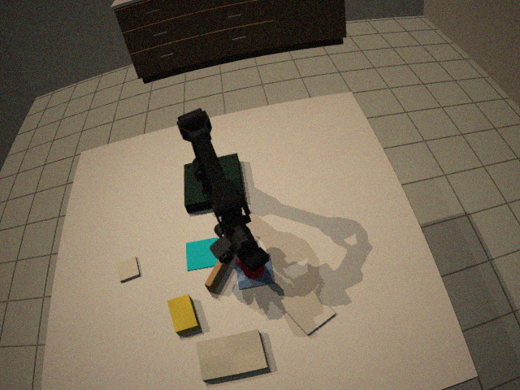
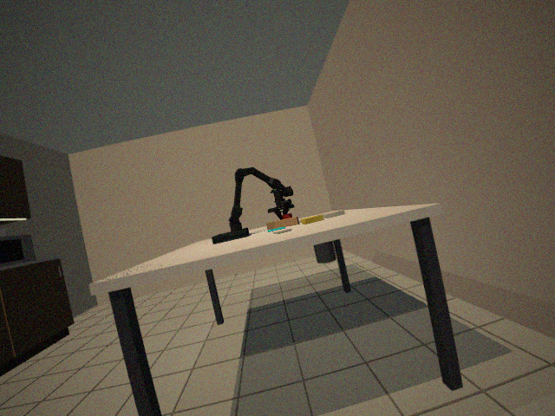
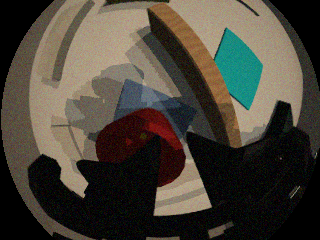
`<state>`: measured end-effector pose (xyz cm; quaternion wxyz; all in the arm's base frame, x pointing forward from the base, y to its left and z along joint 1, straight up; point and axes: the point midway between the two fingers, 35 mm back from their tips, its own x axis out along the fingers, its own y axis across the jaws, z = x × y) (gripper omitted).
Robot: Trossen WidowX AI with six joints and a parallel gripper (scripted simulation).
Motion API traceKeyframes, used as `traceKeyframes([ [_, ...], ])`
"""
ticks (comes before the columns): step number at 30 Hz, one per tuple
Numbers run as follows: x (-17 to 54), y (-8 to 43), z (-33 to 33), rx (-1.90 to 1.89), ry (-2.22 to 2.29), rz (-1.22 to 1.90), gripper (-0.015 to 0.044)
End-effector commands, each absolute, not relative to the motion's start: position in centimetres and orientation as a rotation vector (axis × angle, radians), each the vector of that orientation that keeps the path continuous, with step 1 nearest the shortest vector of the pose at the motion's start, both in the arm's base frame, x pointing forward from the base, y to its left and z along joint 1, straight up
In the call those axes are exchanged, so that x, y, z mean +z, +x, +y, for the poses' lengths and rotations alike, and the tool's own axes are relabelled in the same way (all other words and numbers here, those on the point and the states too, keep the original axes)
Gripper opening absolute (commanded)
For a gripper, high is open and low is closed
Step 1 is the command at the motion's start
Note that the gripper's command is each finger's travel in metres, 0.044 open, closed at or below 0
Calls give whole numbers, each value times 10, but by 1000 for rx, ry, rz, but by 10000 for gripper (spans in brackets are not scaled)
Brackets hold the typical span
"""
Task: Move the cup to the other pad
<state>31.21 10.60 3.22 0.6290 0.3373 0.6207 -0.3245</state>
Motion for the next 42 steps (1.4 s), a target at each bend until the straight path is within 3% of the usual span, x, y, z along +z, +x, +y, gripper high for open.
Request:
traceKeyframes([
  [1,32,312,106,-744,773,1422,121],
  [2,32,312,106,-744,773,1422,95],
  [16,32,312,106,-744,773,1422,2],
  [42,106,311,106,-748,774,1420,0],
])
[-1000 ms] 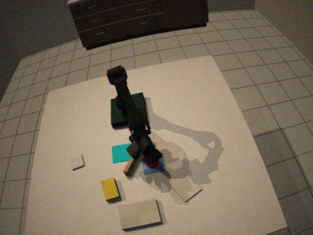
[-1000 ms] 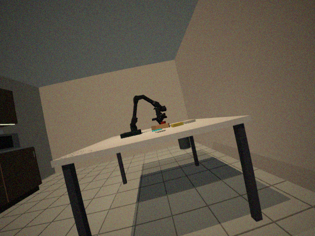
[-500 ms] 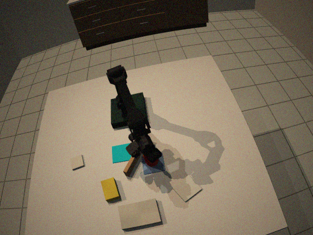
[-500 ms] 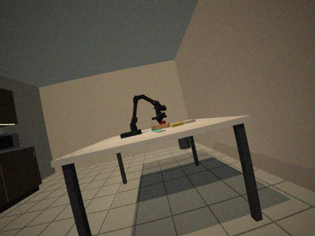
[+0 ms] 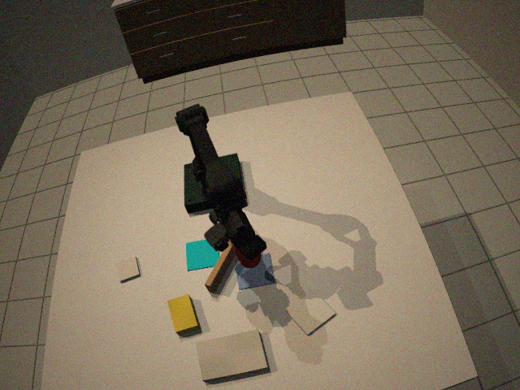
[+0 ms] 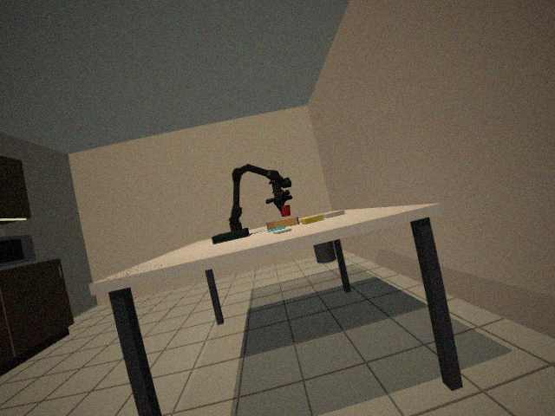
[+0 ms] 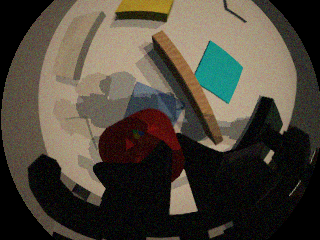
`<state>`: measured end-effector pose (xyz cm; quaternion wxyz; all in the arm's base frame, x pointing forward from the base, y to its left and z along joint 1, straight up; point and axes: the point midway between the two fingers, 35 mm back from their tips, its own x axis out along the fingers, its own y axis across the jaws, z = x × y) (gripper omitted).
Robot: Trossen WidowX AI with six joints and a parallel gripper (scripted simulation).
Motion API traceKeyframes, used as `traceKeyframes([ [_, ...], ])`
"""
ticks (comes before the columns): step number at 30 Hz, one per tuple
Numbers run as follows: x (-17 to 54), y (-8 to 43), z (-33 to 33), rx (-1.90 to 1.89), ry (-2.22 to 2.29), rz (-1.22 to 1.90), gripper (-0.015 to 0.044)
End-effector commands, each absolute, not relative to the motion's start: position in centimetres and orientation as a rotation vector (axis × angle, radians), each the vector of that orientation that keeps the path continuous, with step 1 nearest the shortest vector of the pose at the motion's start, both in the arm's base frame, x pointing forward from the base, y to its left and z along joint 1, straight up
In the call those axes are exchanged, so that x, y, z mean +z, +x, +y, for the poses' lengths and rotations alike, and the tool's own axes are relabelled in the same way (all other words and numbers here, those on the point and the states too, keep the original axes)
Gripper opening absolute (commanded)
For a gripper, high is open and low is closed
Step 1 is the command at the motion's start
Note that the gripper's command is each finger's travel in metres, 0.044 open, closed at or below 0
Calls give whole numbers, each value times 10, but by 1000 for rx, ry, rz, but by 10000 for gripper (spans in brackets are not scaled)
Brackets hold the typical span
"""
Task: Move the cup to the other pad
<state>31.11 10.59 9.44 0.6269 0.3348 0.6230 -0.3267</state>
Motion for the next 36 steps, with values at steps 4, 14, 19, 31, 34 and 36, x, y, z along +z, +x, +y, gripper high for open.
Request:
traceKeyframes([
  [4,107,311,106,-748,774,1420,0],
  [14,104,310,106,-745,771,1424,0],
  [19,104,310,106,-745,771,1424,0],
  [31,105,304,93,-747,772,1422,0],
  [34,105,301,87,-748,772,1422,0],
  [36,105,299,83,-748,772,1421,0],
])
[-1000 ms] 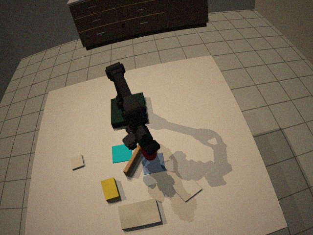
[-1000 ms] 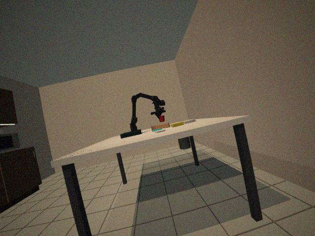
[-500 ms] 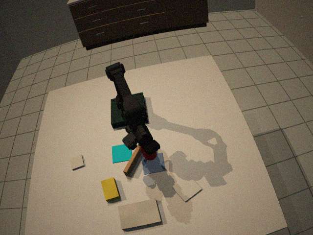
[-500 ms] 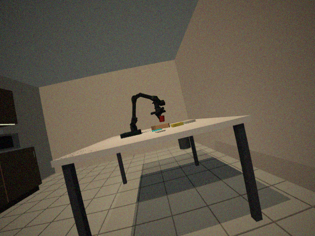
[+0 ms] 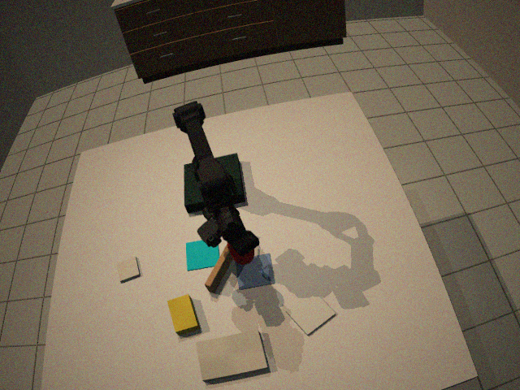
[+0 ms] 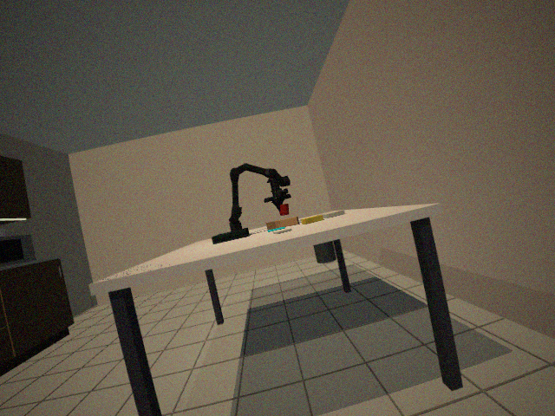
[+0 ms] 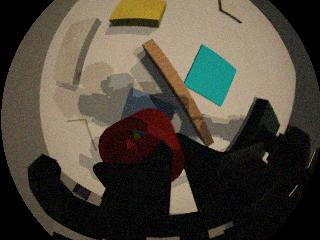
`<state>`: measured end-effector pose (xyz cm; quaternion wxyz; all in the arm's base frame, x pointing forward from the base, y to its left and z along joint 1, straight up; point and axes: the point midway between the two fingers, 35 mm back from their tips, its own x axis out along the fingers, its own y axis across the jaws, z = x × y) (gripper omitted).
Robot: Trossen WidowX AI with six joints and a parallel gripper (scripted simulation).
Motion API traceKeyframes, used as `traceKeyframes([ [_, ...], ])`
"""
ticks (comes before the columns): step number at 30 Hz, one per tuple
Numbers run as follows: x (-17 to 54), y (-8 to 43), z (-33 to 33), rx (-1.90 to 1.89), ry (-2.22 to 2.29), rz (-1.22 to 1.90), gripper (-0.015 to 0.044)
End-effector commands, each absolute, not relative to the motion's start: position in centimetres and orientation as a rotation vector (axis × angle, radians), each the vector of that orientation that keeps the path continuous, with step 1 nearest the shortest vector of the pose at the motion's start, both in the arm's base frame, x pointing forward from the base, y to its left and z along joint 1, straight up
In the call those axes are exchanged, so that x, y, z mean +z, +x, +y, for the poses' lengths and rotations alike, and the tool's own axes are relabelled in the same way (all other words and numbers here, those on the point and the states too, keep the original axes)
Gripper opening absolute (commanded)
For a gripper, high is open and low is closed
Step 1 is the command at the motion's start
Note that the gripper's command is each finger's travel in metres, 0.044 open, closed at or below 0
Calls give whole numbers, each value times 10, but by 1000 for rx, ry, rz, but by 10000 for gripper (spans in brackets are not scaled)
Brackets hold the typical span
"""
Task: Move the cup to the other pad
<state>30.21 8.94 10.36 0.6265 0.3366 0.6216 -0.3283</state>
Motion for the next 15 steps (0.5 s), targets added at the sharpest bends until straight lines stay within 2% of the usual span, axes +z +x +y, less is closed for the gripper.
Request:
traceKeyframes([
  [1,104,298,81,-749,772,1421,0],
  [15,105,281,48,-751,770,1420,0],
])
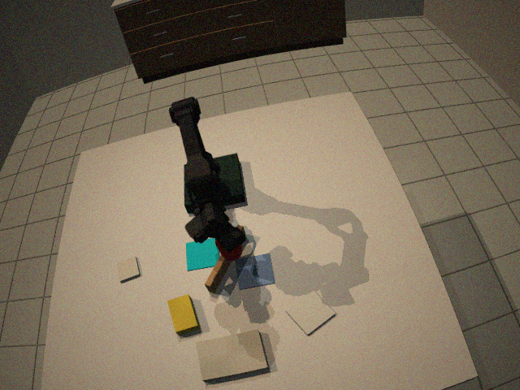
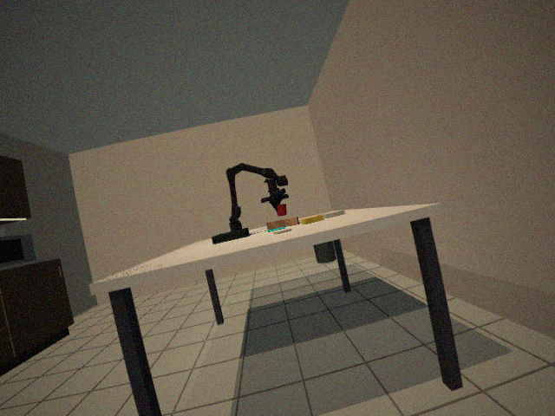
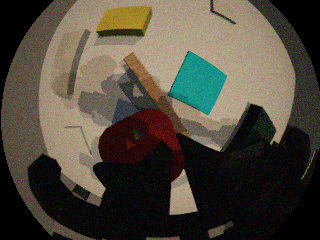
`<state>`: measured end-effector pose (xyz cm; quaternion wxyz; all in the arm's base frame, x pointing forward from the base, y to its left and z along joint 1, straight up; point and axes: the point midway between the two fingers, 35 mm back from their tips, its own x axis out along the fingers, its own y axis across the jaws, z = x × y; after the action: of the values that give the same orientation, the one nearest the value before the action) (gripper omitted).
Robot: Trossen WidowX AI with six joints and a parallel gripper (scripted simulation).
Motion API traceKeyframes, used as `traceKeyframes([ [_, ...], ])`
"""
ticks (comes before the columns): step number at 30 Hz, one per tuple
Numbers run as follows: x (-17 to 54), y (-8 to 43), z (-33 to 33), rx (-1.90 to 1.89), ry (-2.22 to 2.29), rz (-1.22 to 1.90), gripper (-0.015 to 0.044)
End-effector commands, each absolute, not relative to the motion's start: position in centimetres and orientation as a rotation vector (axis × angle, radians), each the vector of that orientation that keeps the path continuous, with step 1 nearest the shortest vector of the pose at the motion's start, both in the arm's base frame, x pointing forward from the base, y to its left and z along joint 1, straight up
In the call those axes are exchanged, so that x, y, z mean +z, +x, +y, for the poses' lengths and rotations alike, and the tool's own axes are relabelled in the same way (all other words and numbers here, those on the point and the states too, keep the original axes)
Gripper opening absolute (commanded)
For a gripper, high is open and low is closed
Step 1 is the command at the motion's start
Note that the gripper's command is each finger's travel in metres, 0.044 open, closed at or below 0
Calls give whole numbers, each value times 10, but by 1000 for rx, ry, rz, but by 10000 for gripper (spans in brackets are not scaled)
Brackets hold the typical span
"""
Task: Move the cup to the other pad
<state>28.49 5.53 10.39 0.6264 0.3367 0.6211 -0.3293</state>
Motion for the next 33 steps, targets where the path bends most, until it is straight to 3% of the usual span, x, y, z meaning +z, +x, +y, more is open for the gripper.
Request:
traceKeyframes([
  [1,105,280,46,-752,770,1420,0],
  [33,106,248,-17,-756,766,1419,0],
])
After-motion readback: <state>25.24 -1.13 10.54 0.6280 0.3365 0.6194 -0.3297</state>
